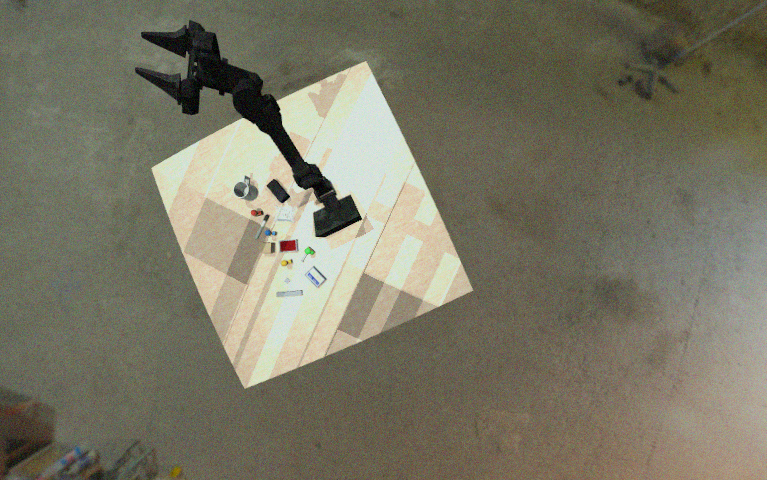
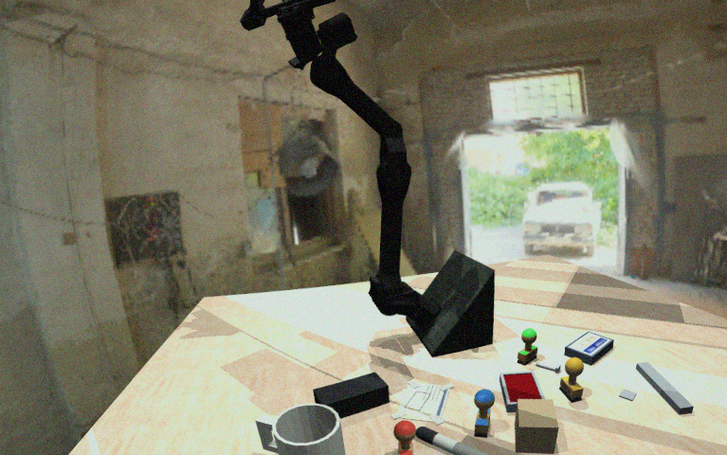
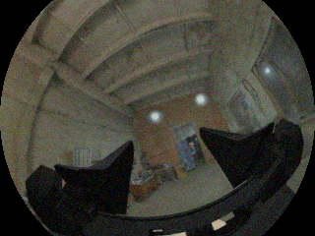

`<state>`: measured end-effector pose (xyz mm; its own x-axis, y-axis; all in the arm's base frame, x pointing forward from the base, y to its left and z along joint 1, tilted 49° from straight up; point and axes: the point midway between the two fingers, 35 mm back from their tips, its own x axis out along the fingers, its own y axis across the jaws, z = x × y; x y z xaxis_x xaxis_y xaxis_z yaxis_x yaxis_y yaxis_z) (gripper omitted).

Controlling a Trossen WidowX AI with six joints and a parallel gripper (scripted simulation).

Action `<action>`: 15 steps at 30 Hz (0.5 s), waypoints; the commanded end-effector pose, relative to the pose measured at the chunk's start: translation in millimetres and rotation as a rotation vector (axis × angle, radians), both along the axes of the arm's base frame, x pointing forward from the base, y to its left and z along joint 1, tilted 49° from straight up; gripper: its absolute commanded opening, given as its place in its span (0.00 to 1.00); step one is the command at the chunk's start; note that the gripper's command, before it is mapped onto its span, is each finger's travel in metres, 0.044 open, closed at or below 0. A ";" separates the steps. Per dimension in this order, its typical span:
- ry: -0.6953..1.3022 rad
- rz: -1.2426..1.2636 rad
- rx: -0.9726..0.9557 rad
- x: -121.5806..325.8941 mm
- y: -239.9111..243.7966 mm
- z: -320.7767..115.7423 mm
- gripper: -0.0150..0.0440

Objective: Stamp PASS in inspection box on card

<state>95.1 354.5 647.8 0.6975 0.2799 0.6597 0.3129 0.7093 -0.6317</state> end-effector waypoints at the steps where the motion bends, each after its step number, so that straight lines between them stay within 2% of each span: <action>1: 0.003 0.004 0.005 -0.4 -0.6 -0.1 0.89; 3: 0.026 0.037 0.043 -3.4 -5.9 -0.6 0.80; 7: 0.016 0.165 0.218 -32.6 -57.2 29.1 0.64; 15: -0.011 0.352 0.523 -58.5 -168.8 72.2 0.64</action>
<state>36.5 237.7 704.7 0.6194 0.1943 0.7606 0.0707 0.9512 -0.3005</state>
